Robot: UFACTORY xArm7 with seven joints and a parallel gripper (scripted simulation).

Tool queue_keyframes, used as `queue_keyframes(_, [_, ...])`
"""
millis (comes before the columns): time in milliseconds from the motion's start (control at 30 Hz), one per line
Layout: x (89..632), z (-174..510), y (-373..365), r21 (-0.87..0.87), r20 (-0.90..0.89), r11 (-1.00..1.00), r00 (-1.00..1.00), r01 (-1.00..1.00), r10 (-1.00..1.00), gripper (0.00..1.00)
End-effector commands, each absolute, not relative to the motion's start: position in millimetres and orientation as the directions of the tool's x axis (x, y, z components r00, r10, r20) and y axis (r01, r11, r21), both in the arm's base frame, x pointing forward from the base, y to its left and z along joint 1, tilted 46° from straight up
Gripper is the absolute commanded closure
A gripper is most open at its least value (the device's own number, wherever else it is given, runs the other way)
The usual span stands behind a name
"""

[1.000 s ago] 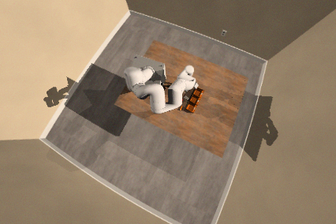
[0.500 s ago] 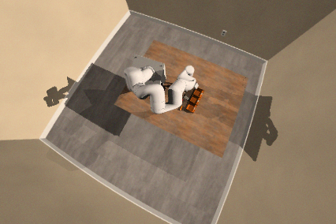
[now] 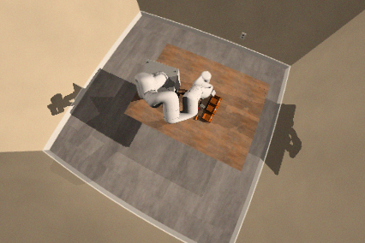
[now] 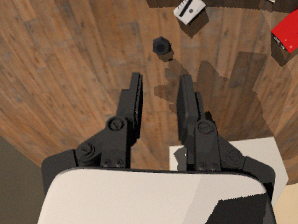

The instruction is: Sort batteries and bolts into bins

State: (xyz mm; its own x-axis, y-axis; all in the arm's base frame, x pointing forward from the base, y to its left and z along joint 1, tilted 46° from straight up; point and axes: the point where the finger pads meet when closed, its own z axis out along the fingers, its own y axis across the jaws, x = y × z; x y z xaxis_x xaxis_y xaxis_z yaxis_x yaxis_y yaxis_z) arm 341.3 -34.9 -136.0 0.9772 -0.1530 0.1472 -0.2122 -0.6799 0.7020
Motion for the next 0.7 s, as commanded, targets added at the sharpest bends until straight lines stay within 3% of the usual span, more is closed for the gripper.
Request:
queue_keyframes(0, [342.4, -135.8, -32.9, 0.7, 0.149, -0.682, 0.977, -0.212, -0.151, 0.7])
queue_keyframes(667, [342.5, -175.4, -73.1, 0.7, 0.149, -0.682, 0.977, -0.212, -0.151, 0.7])
